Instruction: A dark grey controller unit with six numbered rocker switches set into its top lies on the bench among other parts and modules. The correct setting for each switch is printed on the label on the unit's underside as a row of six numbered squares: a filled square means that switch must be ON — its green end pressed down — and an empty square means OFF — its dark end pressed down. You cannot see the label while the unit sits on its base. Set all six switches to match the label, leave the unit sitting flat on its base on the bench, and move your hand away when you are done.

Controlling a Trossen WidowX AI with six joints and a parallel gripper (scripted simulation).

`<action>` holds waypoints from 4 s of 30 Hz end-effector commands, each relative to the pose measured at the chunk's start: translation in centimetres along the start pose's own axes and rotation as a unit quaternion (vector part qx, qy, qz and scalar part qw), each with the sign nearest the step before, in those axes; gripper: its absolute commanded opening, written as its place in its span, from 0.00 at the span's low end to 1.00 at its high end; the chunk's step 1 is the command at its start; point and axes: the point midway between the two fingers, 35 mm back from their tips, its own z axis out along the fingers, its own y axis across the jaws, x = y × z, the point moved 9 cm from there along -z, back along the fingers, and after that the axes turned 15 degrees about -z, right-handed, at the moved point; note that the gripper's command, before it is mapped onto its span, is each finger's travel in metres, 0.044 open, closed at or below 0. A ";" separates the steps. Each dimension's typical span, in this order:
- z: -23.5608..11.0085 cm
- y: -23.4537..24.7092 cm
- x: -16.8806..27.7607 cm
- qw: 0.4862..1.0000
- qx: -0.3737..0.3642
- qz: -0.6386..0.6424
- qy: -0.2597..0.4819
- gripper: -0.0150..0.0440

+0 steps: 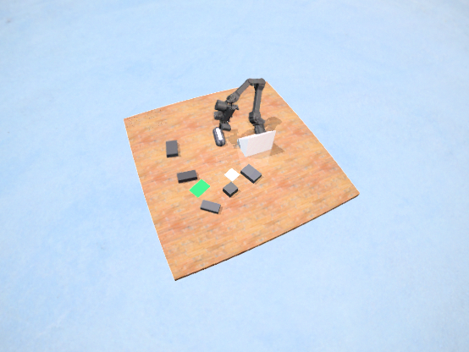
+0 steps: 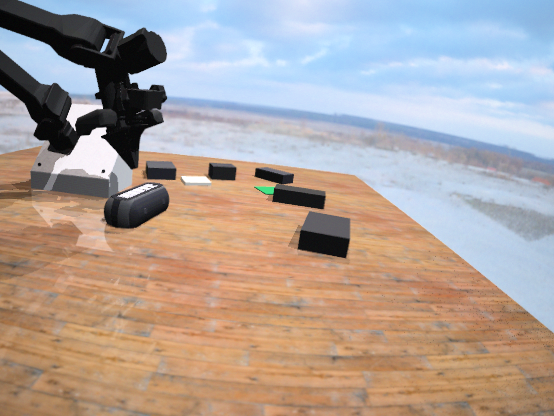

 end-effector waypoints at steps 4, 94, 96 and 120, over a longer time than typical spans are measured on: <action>-0.3 0.1 0.5 0.997 0.009 -0.071 -0.016 0.25; 6.1 -5.0 -2.0 0.720 0.089 0.669 0.164 1.00; 6.4 -5.0 -1.9 0.719 0.090 0.670 0.164 1.00; 7.3 -5.0 -1.4 0.716 0.090 0.673 0.163 0.81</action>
